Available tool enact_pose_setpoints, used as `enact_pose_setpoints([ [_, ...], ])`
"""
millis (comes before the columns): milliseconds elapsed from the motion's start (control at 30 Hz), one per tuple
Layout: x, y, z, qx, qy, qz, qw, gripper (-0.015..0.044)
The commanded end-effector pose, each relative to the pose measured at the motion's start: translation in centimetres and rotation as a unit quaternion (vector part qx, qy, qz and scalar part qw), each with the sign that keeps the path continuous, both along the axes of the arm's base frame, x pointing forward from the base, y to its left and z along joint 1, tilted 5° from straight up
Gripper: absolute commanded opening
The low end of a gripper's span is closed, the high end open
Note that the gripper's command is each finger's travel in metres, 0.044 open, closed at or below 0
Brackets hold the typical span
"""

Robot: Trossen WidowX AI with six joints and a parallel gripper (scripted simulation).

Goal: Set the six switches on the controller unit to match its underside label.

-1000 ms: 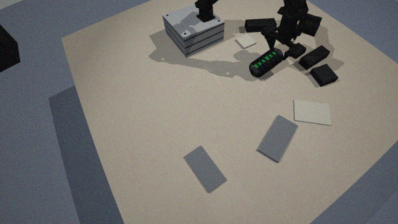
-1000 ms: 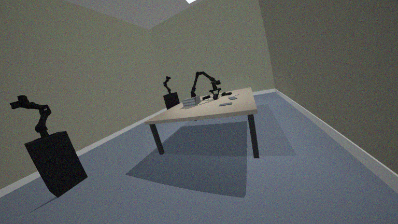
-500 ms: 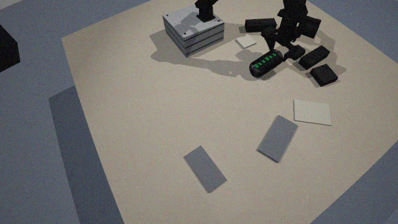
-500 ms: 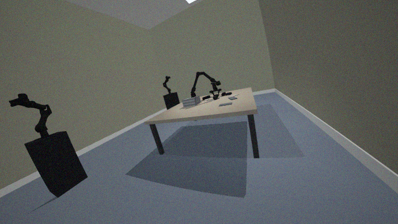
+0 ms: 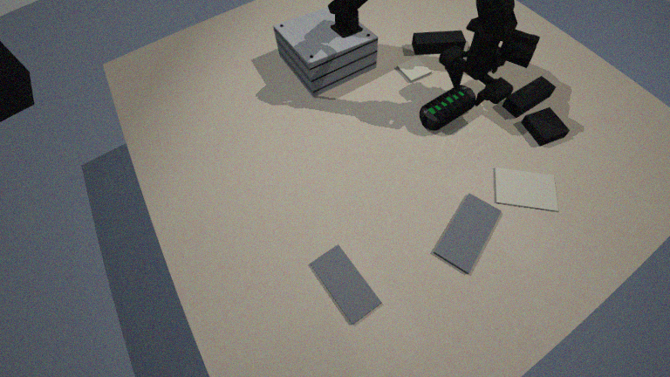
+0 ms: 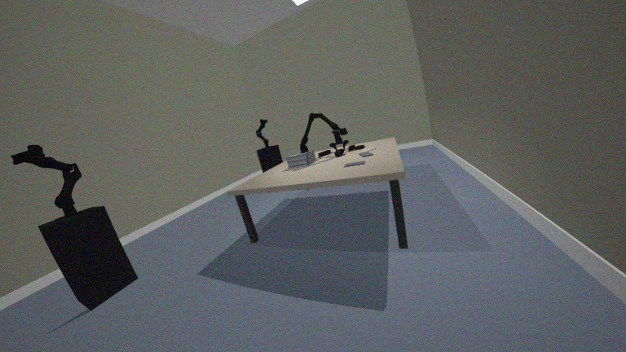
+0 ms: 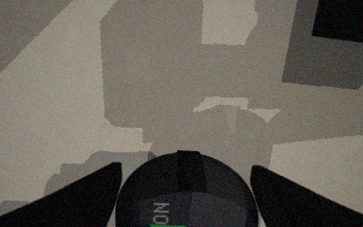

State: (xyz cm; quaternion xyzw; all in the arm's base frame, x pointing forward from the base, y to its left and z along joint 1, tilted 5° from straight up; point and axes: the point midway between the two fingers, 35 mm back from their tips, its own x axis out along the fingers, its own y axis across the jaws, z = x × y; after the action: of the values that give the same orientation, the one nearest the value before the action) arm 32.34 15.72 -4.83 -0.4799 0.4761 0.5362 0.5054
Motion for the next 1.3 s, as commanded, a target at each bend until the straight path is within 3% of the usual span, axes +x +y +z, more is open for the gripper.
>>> enact_pose_setpoints([
  [0,0.0,0.0,0.0,-0.001,0.0,-0.001,1.0,0.0336],
  [133,0.0,0.0,0.0,0.0,0.0,0.0,1.0,0.044],
  [433,0.0,-0.3,0.1,0.0,0.0,0.0,1.0,0.044],
  [633,0.3,-6.4,3.5,-0.002,0.0,0.0,1.0,0.044],
  [1267,0.3,-6.4,3.5,-0.002,0.0,0.0,1.0,0.044],
])
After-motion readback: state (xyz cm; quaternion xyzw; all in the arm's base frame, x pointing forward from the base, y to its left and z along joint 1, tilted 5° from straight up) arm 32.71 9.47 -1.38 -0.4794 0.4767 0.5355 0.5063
